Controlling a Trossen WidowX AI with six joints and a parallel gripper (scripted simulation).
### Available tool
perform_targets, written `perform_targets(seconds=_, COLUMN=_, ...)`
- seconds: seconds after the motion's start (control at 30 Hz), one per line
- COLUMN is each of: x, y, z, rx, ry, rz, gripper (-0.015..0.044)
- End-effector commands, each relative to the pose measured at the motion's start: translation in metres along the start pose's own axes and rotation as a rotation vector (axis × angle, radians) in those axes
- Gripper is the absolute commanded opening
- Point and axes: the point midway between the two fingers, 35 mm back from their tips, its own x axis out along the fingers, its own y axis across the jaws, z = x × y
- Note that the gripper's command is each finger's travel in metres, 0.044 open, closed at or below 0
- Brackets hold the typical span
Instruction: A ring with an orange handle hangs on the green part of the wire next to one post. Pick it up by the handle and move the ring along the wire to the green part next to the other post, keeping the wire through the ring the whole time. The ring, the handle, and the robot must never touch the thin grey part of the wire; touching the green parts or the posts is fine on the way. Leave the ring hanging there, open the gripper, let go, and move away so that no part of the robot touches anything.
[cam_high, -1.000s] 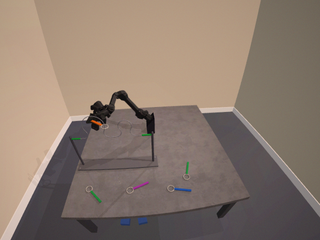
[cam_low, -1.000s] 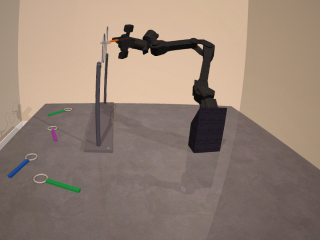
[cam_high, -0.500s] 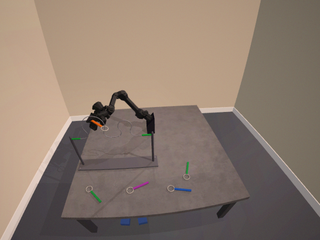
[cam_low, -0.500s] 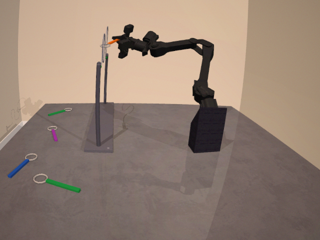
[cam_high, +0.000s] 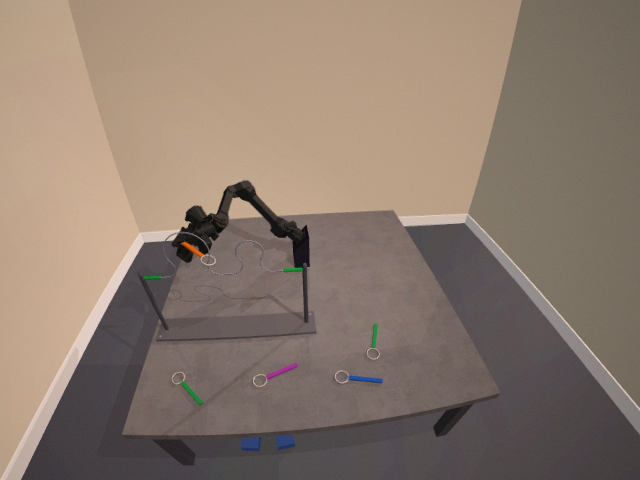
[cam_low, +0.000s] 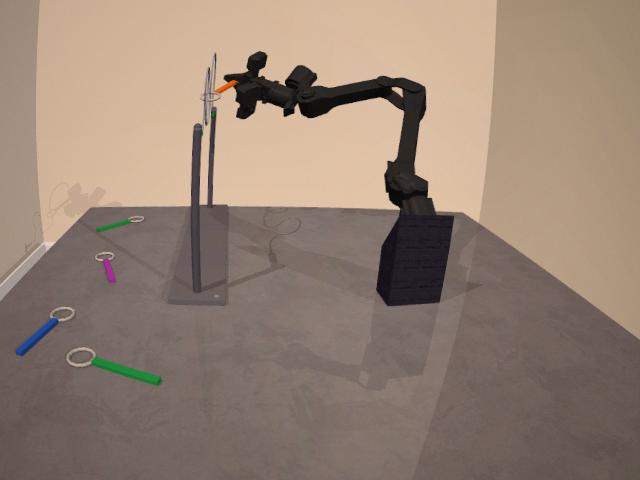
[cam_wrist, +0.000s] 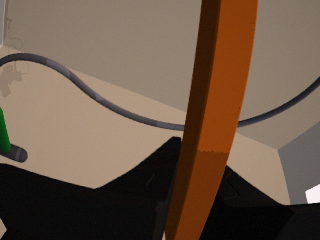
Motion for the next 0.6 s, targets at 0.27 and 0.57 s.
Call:
perform_targets(seconds=0.27, x=-0.003, y=0.023, z=0.001, rx=0.097, ry=0.011, rz=0.047, gripper=-0.0150)
perform_targets(seconds=0.57, x=-0.008, y=0.048, z=0.005, rx=0.235, ry=0.029, rz=0.125, gripper=-0.0150)
